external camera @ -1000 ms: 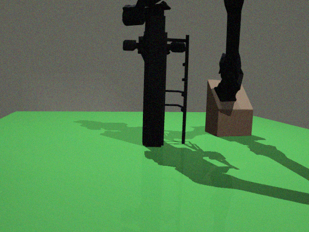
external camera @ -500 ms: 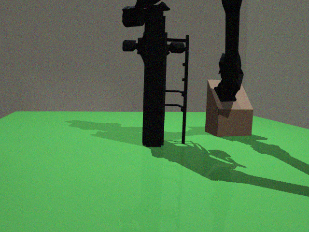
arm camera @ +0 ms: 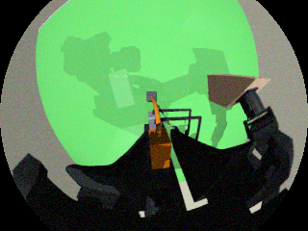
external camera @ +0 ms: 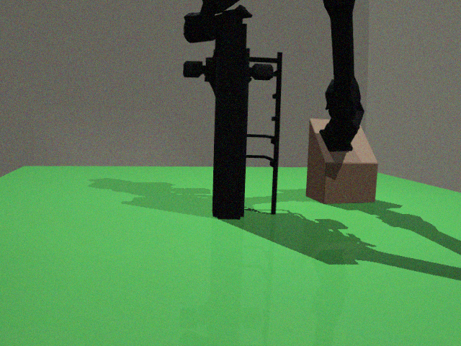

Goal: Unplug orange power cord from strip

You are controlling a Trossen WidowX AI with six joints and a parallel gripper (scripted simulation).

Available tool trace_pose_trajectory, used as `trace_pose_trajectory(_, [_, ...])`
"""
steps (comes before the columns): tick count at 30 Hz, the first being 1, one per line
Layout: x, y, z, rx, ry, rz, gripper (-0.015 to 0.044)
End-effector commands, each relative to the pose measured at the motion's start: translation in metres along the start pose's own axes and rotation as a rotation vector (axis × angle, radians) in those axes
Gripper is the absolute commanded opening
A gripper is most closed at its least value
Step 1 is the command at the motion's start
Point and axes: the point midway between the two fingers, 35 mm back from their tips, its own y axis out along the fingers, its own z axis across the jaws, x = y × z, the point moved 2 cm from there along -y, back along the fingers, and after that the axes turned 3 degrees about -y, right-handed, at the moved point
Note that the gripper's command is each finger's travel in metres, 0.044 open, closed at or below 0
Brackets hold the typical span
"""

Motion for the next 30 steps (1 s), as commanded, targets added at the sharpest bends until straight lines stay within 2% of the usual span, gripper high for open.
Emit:
trace_pose_trajectory(1, [0.024, -0.006, -0.004, 0.002, 0.012, -0.044, 0.0])
trace_pose_trajectory(7, [0.033, -0.008, -0.006, 0.002, 0.012, -0.044, 0.0])
trace_pose_trajectory(8, [0.016, -0.002, -0.001, -0.008, -0.023, -0.047, 0.0026])
trace_pose_trajectory(13, [0.016, -0.002, -0.001, -0.008, -0.023, -0.047, 0.0157])
trace_pose_trajectory(30, [0.016, -0.012, -0.002, 0.002, 0.012, -0.04, 0.016])
